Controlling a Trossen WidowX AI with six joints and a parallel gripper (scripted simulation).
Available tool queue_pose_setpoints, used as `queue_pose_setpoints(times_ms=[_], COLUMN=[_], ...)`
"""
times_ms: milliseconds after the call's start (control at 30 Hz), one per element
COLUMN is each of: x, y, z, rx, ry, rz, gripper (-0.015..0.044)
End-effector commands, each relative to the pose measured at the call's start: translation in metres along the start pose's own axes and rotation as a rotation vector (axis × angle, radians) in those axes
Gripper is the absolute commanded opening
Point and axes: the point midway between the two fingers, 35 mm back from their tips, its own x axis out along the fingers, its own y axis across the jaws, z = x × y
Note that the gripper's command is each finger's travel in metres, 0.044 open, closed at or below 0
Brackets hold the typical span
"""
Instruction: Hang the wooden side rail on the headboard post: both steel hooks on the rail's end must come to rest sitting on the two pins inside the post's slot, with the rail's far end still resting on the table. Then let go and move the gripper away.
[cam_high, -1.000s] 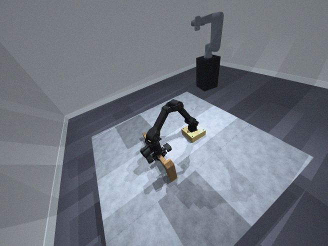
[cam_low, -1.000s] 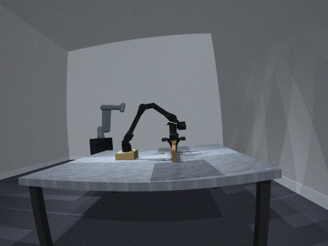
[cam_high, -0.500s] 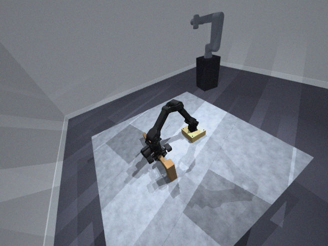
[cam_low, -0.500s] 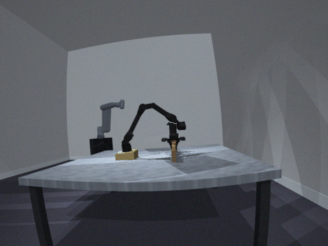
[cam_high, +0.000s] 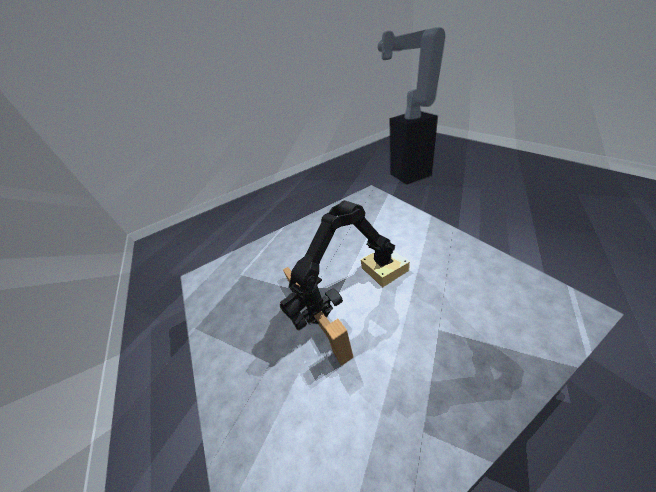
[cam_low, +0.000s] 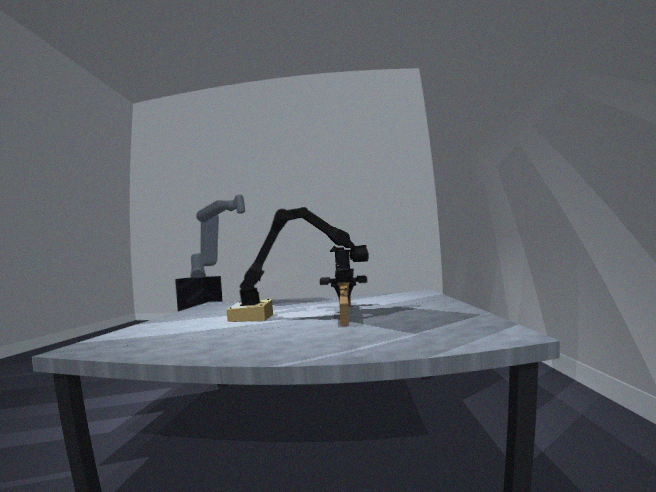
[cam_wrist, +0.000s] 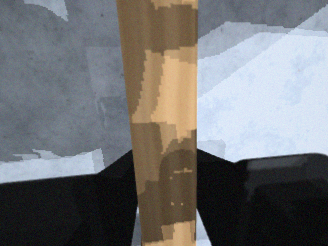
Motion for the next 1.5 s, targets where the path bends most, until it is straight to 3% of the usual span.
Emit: queue_pose_setpoints(times_ms=[0,1467], x=[-0.0044,-0.0049], y=[0.0022,0.0038], z=[-0.0017,-0.0058], rx=[0.004,0.004], ry=[0.007,0.007], rz=[0.009,0.01], gripper=[0.0,0.0])
